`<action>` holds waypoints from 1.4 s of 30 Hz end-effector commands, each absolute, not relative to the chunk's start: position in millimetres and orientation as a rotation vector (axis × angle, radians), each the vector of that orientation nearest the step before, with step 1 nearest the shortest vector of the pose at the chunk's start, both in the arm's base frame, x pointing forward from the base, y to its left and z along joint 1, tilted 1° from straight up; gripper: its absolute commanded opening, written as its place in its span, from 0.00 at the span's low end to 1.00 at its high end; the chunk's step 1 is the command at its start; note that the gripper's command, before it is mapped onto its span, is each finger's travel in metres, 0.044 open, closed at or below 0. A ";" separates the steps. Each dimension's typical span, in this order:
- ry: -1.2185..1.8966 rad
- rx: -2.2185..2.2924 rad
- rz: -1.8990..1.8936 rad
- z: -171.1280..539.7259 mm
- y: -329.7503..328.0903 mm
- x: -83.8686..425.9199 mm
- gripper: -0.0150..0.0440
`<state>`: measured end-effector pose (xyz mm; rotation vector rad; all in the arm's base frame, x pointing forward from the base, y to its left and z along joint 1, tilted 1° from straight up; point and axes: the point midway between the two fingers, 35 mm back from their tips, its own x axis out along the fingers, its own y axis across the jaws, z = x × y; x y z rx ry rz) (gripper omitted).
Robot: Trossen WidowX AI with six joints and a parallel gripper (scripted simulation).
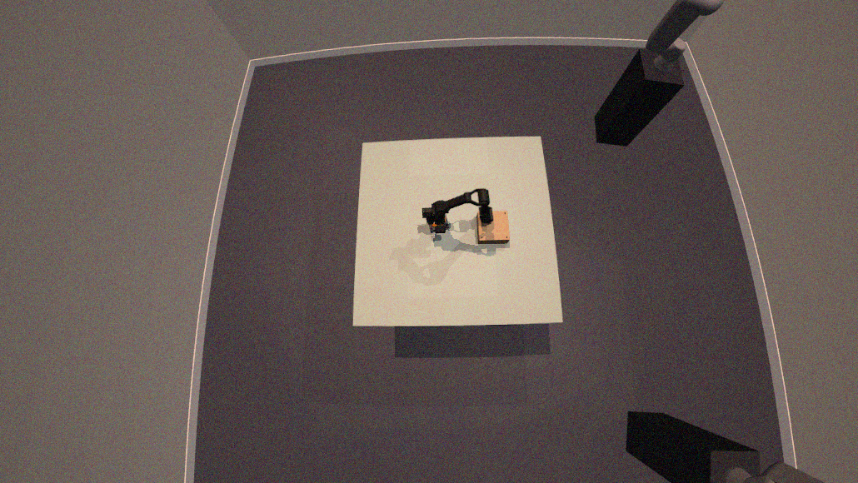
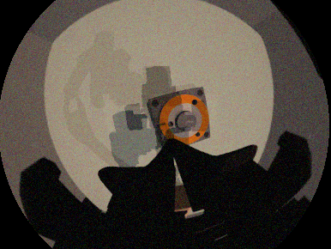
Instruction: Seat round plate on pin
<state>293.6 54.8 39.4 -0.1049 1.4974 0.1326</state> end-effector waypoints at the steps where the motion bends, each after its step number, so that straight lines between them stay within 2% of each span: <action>1: 1.556 -0.087 0.117 34.7 62.3 286.1 0.25; 14: 1.557 -0.087 0.117 -12.7 61.1 283.5 0.25; 42: 1.555 -0.086 0.117 -13.0 71.3 306.9 0.25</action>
